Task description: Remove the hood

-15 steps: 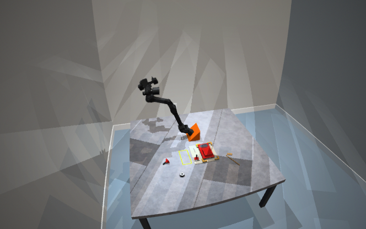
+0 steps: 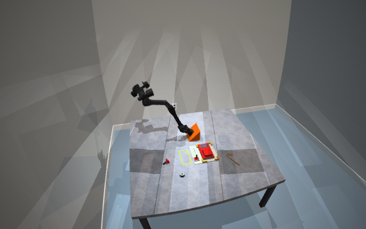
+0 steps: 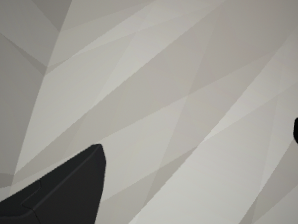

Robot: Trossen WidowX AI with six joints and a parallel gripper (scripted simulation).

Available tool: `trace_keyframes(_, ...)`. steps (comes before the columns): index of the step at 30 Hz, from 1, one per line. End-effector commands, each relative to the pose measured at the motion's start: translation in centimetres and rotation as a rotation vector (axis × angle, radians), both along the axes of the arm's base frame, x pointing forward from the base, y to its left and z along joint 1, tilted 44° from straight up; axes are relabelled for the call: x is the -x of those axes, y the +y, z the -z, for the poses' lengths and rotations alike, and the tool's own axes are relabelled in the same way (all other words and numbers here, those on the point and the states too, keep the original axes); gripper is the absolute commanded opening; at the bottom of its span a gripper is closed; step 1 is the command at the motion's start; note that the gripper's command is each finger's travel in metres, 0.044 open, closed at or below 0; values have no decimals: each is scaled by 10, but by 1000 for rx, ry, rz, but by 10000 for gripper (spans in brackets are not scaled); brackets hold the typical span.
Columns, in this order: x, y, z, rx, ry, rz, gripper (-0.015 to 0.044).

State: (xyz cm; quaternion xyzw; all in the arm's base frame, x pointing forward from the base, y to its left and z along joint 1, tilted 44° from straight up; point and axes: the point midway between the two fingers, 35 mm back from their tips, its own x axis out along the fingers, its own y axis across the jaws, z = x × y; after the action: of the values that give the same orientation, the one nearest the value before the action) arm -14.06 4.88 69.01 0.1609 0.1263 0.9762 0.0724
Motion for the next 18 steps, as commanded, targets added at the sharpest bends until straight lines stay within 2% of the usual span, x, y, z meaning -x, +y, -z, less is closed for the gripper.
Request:
trace_keyframes(1, -1, -47, -8, -62, 51, -82, 440)
trace_keyframes(5, -5, -84, -12, -105, 78, -159, 440)
trace_keyframes(15, -23, -138, -20, -194, 156, -317, 440)
trace_keyframes(18, -36, -168, -19, -229, 183, -392, 440)
